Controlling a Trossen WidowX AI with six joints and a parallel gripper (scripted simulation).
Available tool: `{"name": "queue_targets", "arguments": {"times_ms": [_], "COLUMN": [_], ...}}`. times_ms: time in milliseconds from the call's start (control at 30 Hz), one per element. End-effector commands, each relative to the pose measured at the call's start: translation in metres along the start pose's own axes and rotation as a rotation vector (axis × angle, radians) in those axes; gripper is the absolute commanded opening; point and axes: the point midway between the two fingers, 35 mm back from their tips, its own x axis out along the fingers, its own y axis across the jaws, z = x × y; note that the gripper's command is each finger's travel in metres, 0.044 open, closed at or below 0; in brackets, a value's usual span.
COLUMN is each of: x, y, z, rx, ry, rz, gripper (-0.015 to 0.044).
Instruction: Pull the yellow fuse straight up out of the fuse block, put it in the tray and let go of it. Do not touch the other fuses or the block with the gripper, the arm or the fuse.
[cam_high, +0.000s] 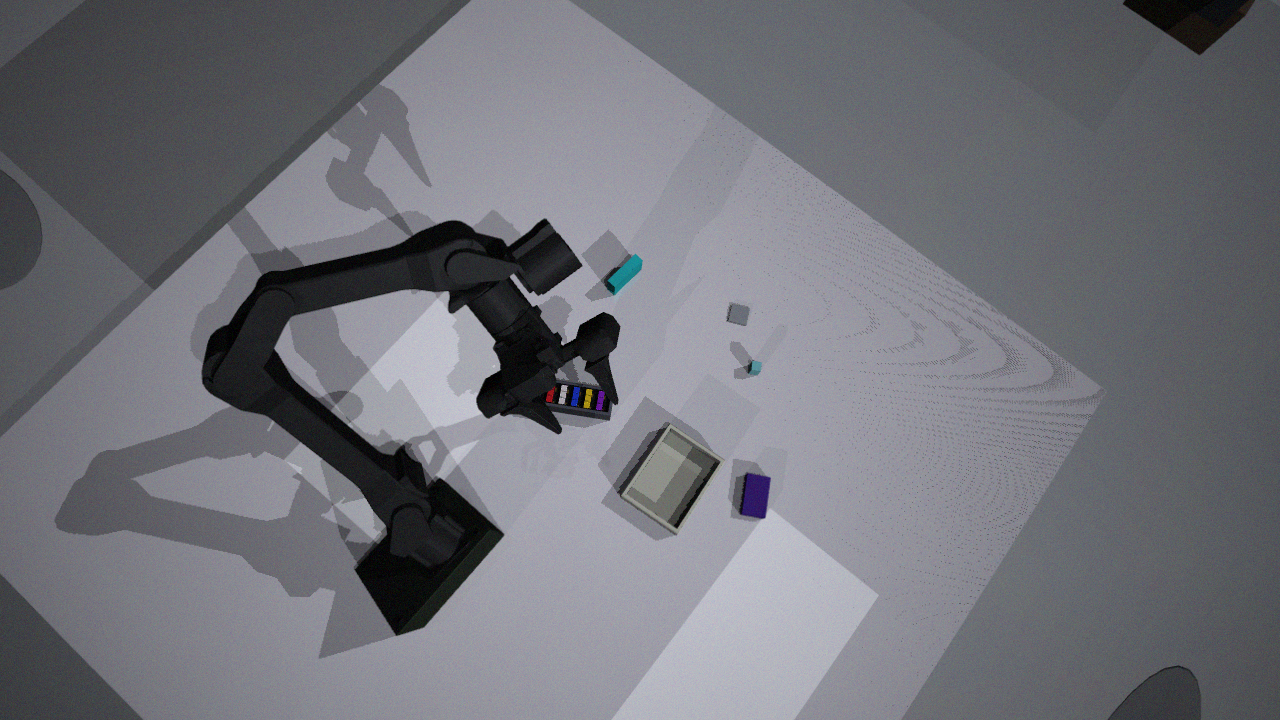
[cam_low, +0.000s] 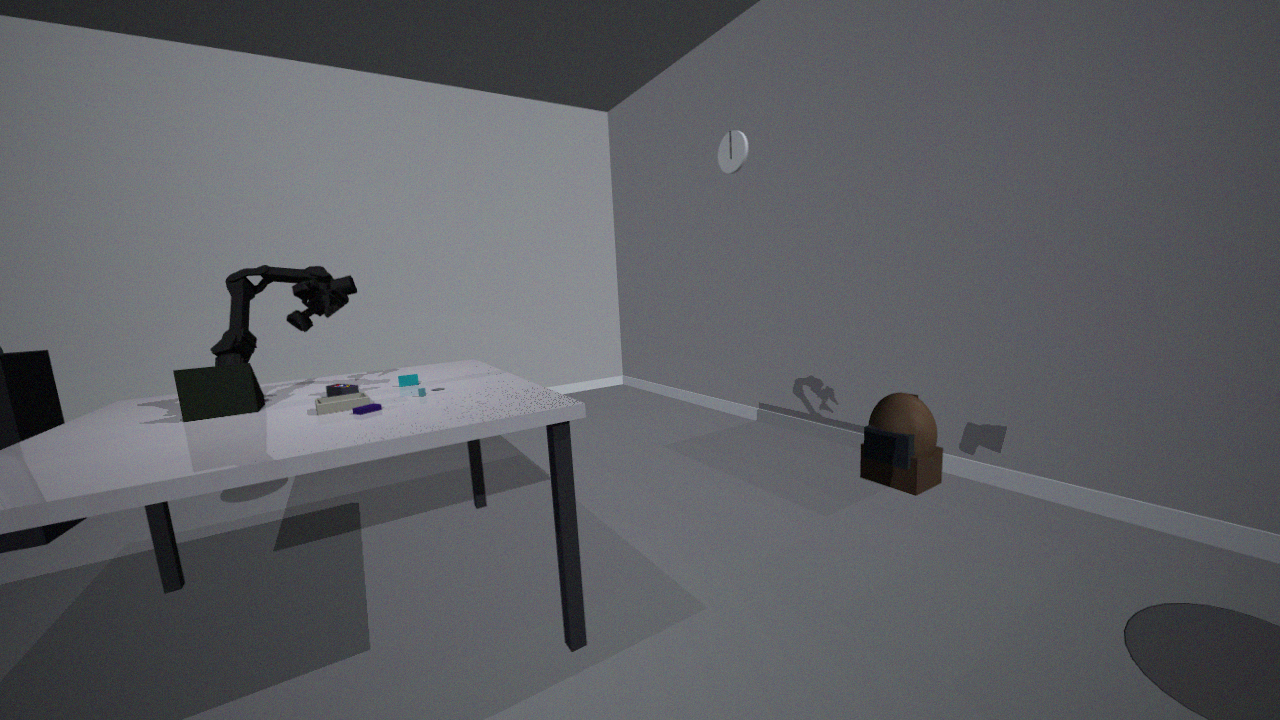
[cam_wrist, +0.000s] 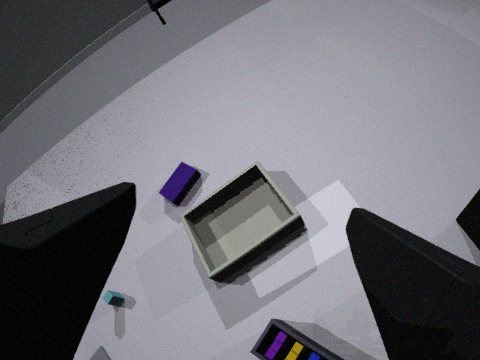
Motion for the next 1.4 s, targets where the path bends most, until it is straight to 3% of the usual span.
{"name": "queue_targets", "arguments": {"times_ms": [0, 400, 533, 667, 967, 1367], "x": [0.001, 0.039, 0.049, 0.055, 0.061, 0.064], "y": [0.0, -0.014, -0.021, -0.026, -0.033, -0.043], "z": [-0.001, -0.064, -0.085, -0.1, -0.12, -0.147], "rx": [-0.016, -1.108, -1.468, -1.643, -2.012, -2.427], "ry": [0.004, 0.404, 0.565, 0.682, 0.836, 0.956], "rz": [-0.003, -0.031, 0.066, 0.153, 0.402, 0.903], "gripper": [0.0374, 0.0071, 0.0071, 0.0071, 0.0071, 0.0071]}}
